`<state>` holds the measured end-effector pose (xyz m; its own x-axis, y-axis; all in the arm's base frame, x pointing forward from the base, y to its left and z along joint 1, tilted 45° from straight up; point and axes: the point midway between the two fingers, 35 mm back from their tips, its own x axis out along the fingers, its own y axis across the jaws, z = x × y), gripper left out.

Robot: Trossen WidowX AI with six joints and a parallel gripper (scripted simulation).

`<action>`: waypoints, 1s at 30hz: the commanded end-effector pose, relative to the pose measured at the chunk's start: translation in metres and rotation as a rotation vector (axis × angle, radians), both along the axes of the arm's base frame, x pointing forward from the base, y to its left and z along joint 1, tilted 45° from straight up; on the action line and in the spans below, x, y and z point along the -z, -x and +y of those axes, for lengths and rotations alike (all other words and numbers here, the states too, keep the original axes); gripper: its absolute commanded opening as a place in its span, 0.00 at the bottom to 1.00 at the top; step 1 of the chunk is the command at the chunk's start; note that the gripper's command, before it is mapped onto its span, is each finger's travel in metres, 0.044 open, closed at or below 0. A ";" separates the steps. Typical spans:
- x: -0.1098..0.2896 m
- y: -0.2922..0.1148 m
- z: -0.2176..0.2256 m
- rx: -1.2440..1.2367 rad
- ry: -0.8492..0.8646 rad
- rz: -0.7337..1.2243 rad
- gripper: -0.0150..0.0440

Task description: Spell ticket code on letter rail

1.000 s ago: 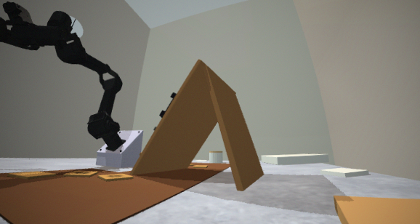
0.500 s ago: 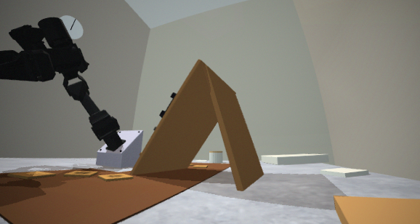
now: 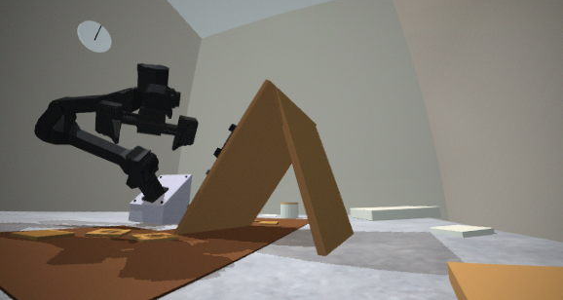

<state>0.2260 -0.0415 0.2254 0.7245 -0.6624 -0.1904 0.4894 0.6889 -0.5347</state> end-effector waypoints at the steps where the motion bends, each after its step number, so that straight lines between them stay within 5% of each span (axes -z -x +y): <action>1: 0.042 0.003 0.044 -0.191 0.047 0.126 1.00; 9: 0.101 0.032 0.099 -0.500 0.190 0.299 1.00; 30: 0.081 0.021 0.128 -0.570 0.233 0.419 1.00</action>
